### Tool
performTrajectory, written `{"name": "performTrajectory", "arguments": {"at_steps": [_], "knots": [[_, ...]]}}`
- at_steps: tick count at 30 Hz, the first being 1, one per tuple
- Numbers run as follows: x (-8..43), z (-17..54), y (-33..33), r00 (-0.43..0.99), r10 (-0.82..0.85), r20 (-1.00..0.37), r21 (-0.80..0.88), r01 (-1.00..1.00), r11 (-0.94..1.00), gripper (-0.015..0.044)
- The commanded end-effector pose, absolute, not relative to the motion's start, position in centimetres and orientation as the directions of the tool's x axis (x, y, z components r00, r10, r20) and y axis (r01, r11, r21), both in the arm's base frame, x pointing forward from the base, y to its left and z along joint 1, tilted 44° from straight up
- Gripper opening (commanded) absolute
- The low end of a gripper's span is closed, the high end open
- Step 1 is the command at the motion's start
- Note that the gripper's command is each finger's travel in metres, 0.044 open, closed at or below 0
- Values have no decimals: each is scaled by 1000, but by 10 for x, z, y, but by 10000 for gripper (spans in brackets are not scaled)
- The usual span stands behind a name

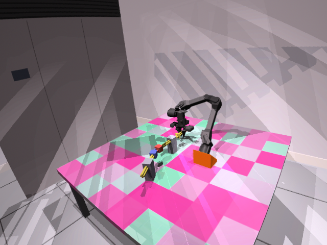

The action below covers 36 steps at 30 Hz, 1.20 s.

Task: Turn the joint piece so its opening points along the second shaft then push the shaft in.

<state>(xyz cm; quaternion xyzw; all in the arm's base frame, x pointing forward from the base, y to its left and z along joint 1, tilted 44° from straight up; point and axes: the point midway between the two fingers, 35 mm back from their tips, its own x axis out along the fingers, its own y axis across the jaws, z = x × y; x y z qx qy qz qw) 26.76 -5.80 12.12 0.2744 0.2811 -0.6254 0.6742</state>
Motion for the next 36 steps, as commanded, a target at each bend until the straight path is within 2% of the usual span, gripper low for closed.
{"name": "performTrajectory", "arguments": {"at_steps": [1,36], "knots": [[267,114,-52,55,-686,-725,13,998,66,0],[266,90,-25,60,-689,-722,20,998,67,0]]}}
